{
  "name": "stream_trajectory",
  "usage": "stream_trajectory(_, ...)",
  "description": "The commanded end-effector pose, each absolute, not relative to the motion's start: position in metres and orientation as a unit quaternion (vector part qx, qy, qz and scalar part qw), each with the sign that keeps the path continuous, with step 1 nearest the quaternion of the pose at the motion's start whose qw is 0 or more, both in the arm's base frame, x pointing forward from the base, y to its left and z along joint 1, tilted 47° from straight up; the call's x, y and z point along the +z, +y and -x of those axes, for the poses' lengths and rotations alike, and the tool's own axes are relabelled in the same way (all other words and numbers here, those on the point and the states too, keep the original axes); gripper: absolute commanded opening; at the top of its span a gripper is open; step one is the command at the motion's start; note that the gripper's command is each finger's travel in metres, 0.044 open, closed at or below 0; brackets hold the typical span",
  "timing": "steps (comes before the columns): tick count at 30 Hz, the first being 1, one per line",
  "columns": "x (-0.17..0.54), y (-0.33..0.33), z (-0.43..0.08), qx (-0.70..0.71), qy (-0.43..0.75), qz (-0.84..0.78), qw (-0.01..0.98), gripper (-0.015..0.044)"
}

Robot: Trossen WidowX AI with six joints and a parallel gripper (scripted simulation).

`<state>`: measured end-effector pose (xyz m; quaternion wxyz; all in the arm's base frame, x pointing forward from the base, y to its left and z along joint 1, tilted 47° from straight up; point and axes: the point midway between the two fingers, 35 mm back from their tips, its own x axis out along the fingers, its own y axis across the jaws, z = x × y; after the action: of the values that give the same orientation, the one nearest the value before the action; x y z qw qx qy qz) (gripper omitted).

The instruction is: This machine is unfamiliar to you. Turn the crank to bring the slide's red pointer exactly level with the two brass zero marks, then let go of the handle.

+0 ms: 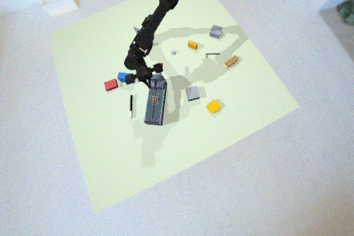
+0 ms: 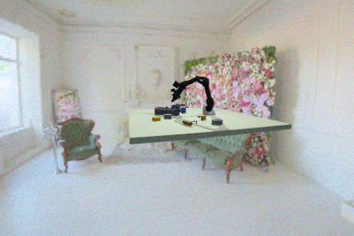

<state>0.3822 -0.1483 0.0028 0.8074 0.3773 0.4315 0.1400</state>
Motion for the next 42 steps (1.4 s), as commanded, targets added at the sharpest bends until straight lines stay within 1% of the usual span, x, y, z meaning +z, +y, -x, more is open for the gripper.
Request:
stream_trajectory(1,0.0028,-0.1483,-0.3822,0.140,0.432,-0.377,0.807,0.0000)
stream_trajectory(13,0.0028,-0.1483,-0.3822,0.140,0.432,-0.377,0.807,0.0000)
stream_trajectory(30,0.0028,-0.1483,-0.3822,0.140,0.432,-0.377,0.807,0.0440)
stream_trajectory(31,0.0028,-0.1483,-0.3822,0.140,0.432,-0.377,0.807,0.0440)
stream_trajectory(42,0.0028,-0.1483,-0.3822,0.140,0.432,-0.377,0.807,0.0151)
